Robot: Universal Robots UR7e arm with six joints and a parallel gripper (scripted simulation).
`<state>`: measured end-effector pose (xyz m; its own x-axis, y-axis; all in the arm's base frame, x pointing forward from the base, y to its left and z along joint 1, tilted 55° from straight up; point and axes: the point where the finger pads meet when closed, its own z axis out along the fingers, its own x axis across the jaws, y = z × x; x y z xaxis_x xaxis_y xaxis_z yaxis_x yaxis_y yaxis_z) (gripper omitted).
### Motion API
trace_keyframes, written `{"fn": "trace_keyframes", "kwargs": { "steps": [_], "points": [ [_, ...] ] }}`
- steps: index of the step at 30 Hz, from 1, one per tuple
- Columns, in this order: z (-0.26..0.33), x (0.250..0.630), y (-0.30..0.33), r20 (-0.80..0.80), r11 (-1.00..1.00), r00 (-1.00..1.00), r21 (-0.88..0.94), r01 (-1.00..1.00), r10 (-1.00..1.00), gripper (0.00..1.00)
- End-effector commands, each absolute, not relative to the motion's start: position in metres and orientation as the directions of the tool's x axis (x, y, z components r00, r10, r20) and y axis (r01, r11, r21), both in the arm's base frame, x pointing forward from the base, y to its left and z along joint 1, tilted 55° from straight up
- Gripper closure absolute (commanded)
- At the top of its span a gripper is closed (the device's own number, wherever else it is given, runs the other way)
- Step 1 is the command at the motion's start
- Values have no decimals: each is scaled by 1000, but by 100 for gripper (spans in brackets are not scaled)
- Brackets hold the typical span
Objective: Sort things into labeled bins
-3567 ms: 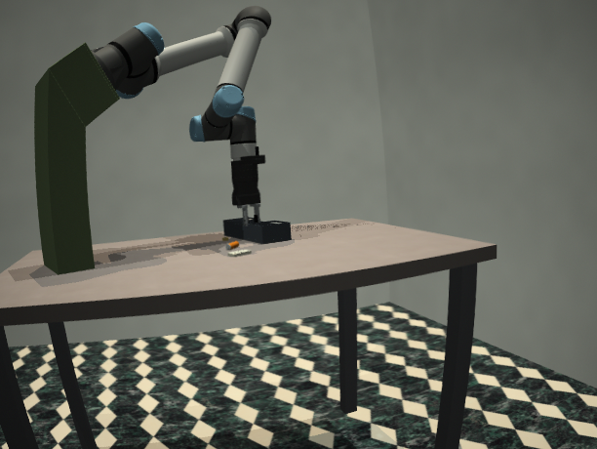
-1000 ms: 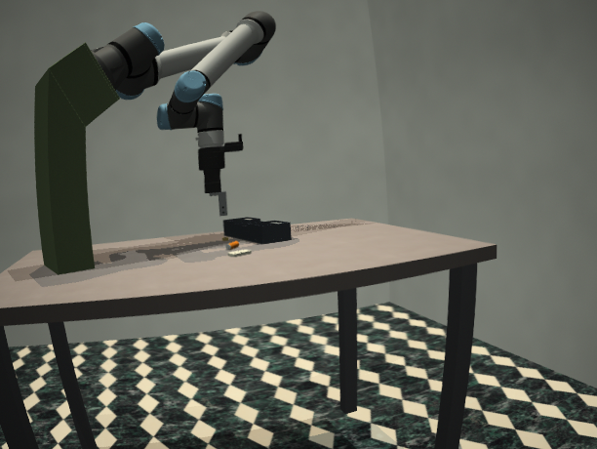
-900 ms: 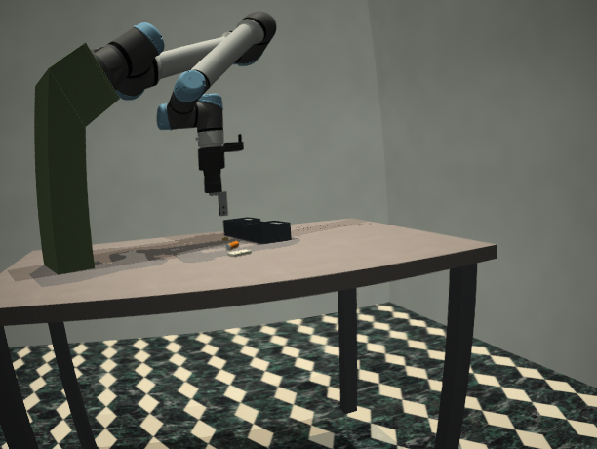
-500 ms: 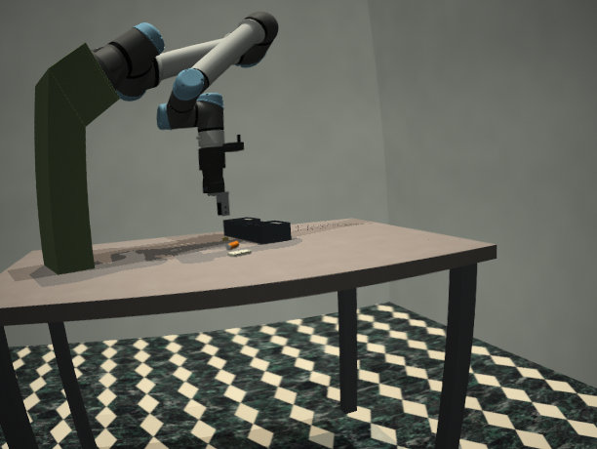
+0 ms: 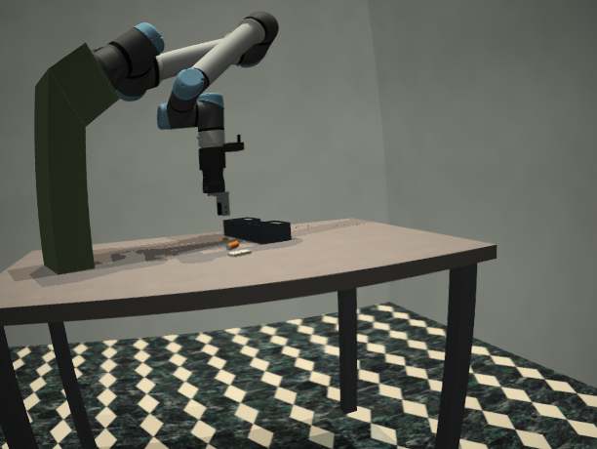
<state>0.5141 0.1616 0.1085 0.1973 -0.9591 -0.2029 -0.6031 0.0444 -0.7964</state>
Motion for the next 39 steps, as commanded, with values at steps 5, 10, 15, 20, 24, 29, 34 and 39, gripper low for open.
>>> {"fn": "trace_keyframes", "kwargs": {
  "steps": [5, 10, 15, 20, 24, 29, 34, 39],
  "points": [
    [109, 514, 162, -203, 44, 198, -797, -602, -959, 36],
    [109, 514, 162, -202, 44, 198, -797, -602, -959, 36],
    [107, 517, 163, -202, 44, 198, -797, -602, -959, 36],
    [95, 532, 168, -202, 44, 198, -797, -602, -959, 36],
    [88, 542, 172, -202, 44, 198, -797, -602, -959, 36],
    [79, 554, 176, -202, 44, 198, -797, -602, -959, 36],
    [77, 558, 177, -202, 44, 198, -797, -602, -959, 36],
    [76, 559, 178, -202, 44, 198, -797, -602, -959, 36]
  ]
}}
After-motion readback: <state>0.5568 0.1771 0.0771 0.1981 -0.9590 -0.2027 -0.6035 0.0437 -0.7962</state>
